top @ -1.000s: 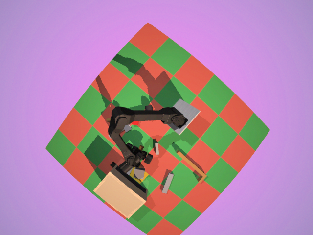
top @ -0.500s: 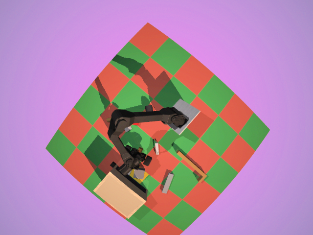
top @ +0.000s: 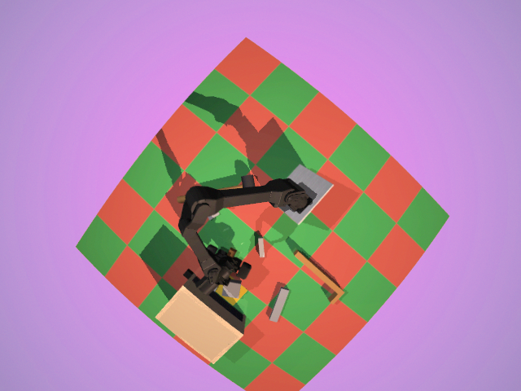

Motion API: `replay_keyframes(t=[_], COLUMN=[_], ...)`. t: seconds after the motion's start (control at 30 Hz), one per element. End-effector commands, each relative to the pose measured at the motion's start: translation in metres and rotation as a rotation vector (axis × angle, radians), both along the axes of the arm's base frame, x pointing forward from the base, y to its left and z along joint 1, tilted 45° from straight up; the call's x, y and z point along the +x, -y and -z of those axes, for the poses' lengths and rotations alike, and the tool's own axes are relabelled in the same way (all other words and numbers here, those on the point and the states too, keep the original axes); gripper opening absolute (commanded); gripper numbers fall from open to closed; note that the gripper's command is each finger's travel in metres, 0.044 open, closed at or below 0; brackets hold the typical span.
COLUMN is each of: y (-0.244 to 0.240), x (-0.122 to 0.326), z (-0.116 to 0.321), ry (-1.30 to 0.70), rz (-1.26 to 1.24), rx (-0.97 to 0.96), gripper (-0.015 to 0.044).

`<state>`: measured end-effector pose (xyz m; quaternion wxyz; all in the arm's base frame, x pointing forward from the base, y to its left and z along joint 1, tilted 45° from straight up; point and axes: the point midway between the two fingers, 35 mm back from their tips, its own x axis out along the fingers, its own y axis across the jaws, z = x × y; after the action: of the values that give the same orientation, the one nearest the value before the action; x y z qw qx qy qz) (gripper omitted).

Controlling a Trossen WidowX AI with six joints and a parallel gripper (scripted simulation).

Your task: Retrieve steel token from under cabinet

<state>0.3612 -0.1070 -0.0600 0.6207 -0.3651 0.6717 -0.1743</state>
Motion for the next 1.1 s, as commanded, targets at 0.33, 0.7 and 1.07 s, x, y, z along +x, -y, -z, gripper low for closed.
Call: replay_keyframes(t=[0.33, 0.7, 1.07], y=[-0.003, -0.005, -0.008], x=[0.019, 0.029, 0.038], z=[0.002, 0.003, 0.004], ry=[0.018, 0.019, 0.02], rz=[0.002, 0.002, 0.002], rx=[0.003, 0.003, 0.003], gripper=[0.0, 0.0, 0.0])
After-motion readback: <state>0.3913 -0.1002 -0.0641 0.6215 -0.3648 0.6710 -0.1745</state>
